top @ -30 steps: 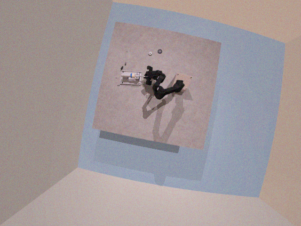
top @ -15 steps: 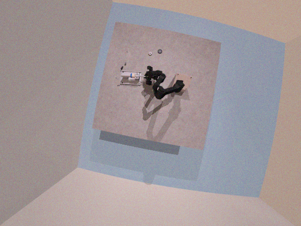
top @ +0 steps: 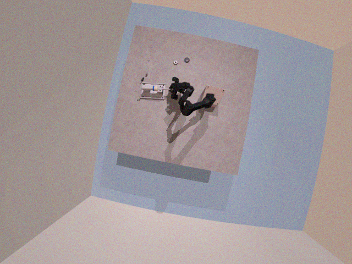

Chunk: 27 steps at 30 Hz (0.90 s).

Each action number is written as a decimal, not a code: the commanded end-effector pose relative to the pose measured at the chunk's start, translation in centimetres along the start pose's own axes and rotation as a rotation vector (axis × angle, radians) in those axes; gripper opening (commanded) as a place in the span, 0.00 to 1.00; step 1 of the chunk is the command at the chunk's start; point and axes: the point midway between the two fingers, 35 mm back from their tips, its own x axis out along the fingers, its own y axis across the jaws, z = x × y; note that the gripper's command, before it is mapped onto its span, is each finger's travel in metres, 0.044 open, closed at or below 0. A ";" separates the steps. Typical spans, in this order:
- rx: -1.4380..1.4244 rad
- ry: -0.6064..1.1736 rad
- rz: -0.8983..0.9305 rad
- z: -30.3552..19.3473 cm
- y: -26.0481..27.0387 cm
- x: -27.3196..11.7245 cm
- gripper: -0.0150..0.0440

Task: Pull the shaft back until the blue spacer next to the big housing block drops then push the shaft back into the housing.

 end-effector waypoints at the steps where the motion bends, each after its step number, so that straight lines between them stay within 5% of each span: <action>1: 0.001 -0.005 0.000 0.3 0.0 -0.1 0.25; 27: 0.001 -0.005 0.000 0.5 0.0 -0.3 0.25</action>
